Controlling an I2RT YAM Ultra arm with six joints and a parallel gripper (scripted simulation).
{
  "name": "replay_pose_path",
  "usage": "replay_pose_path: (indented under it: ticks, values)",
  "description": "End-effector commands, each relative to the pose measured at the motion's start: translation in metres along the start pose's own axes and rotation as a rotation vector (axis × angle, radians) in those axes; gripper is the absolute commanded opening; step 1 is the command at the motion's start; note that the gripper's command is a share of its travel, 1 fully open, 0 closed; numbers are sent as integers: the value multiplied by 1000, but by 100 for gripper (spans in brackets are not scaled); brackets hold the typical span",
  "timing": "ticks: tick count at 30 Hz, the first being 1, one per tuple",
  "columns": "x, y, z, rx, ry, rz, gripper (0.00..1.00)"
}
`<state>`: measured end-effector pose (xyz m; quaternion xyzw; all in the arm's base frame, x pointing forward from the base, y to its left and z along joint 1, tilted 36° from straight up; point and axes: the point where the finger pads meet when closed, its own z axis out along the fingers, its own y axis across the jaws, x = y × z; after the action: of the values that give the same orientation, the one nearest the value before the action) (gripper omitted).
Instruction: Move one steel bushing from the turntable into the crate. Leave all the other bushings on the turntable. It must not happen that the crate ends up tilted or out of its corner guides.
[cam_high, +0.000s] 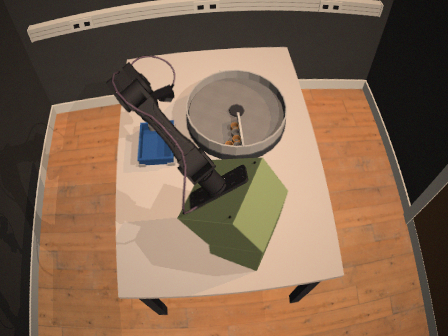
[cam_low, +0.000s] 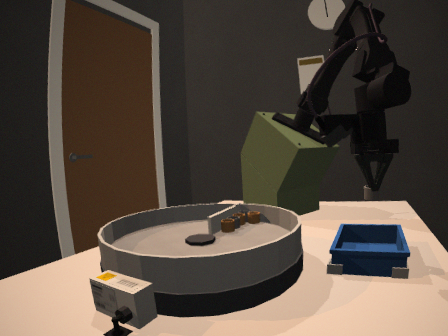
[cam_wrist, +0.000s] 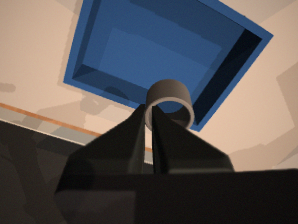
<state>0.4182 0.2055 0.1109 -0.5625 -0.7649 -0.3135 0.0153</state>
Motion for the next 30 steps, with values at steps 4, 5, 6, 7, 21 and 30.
replay_pose_path:
  ticks: [4,5,6,7,21,30]
  values:
    - [-2,9,-7,-16,-18,5,0]
    - [-2,9,-7,-16,-18,5,0]
    - [-2,9,-7,-16,-18,5,0]
    - [-2,9,-7,-16,-18,5,0]
    - [-2,9,-7,-16,-18,5,0]
    - [-1,9,-9,-23,-17,2,0]
